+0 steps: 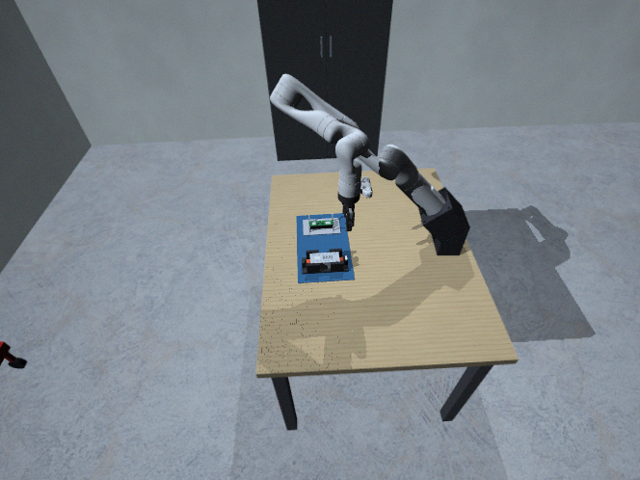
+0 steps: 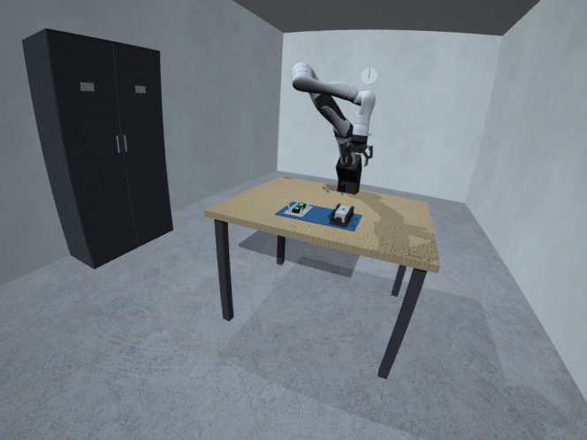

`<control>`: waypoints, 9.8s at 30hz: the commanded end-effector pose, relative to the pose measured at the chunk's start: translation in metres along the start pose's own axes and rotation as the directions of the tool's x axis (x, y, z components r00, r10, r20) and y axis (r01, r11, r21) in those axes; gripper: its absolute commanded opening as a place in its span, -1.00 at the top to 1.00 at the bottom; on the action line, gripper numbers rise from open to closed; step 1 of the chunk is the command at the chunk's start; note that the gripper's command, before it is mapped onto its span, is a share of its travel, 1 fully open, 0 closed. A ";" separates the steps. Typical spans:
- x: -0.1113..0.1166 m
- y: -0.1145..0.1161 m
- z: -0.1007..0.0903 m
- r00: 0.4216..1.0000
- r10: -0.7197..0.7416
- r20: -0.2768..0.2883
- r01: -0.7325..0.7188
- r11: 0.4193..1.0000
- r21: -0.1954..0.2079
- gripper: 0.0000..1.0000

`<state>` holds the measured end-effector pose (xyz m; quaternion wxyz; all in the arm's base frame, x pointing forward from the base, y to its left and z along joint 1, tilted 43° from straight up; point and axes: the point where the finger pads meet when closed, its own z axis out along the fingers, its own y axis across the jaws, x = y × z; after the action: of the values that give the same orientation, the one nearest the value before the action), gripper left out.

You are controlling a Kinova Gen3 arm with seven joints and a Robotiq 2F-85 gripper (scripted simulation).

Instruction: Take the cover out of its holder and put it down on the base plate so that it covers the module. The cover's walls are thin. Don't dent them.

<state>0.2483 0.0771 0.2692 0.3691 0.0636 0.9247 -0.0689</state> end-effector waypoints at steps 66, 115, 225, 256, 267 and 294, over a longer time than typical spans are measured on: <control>-0.025 -0.092 -0.023 1.000 -0.021 0.006 0.021 1.000 0.008 -1.00; -0.045 -0.141 -0.041 1.000 0.015 -0.022 -0.016 1.000 -0.021 -1.00; -0.039 -0.125 -0.035 1.000 0.003 -0.012 -0.003 1.000 -0.011 -1.00; -0.032 -0.109 -0.030 1.000 -0.010 -0.002 0.010 1.000 0.000 -1.00; -0.045 -0.141 -0.041 1.000 0.015 -0.022 -0.016 1.000 -0.021 -1.00; -0.041 -0.130 -0.037 1.000 0.007 -0.015 -0.007 1.000 -0.014 -1.00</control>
<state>0.2359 -0.0073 0.3081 0.3725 0.0529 0.9230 -0.0808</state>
